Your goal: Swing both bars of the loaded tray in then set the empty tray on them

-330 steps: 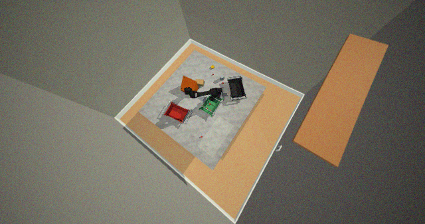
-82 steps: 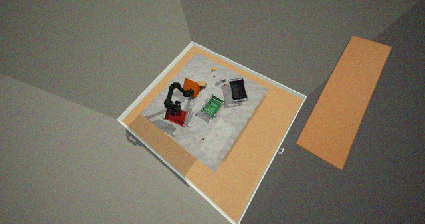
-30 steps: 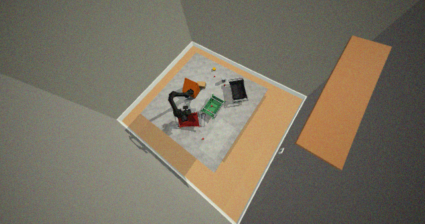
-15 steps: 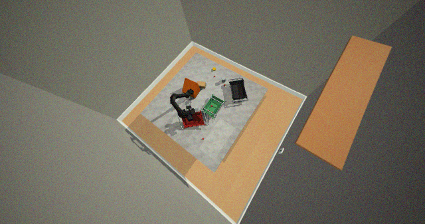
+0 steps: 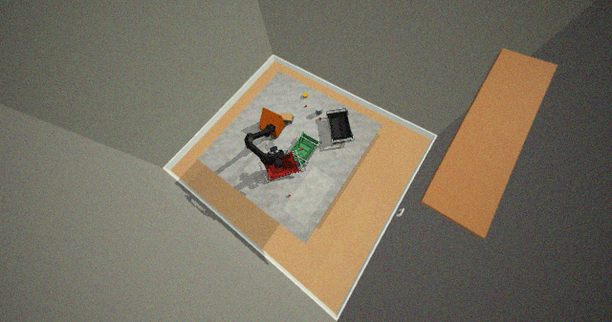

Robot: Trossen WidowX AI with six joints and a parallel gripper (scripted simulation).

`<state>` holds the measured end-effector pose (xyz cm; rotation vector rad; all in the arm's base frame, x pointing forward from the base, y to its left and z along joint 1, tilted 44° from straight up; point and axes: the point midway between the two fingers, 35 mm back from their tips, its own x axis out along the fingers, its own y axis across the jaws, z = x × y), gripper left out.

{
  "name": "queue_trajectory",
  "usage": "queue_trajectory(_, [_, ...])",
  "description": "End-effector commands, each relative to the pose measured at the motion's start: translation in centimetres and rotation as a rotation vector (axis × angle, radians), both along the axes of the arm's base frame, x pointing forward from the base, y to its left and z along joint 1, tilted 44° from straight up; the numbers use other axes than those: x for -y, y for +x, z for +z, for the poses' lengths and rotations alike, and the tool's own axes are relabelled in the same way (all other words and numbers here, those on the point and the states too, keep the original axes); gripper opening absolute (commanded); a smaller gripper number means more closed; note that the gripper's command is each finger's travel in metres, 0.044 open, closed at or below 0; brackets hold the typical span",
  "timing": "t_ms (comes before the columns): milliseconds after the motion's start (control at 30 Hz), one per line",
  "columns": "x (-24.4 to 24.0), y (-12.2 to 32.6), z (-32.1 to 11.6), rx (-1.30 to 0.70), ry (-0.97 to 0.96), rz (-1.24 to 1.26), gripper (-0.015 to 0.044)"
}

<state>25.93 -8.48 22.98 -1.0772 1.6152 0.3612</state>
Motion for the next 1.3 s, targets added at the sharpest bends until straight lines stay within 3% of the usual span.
queue_trajectory(0, [-1.1, 0.8, 0.1, 0.006, -0.013, 0.034, 0.0])
queue_trajectory(1267, [-13.6, 5.1, -6.1, -0.15, -0.188, 0.333, 0.0])
